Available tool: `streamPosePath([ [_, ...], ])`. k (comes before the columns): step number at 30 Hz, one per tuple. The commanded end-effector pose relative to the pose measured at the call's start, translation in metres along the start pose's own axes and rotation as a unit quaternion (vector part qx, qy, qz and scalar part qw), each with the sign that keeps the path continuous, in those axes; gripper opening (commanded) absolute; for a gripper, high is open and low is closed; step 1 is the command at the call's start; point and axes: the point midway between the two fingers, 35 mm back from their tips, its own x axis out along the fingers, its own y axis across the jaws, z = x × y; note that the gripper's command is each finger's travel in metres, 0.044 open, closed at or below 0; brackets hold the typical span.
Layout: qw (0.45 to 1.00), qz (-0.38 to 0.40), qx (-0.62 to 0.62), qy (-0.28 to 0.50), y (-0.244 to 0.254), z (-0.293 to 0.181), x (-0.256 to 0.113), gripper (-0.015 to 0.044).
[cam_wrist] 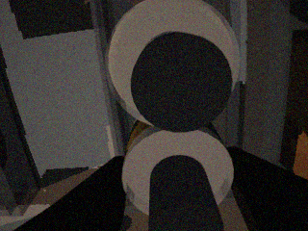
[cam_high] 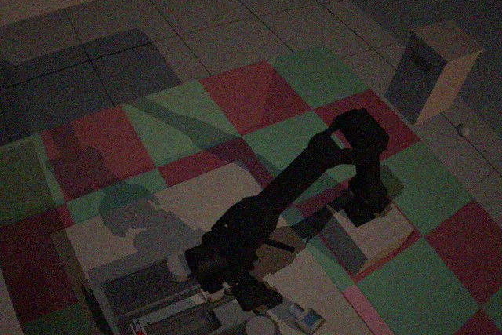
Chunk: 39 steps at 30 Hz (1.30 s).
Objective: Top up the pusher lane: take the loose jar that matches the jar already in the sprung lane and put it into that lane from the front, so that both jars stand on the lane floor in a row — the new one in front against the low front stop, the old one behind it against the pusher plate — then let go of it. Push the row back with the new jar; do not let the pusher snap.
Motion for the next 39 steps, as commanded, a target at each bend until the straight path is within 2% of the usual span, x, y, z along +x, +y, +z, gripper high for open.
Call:
streamPosePath([
  [1, 1.0, -0.002, -0.002, -0.005, -0.0005, 0.0012, -0.0001, 0.0],
  [39, 1.0, -0.002, -0.002, -0.004, 0.0001, -0.0076, 0.0002, 0.0],
])
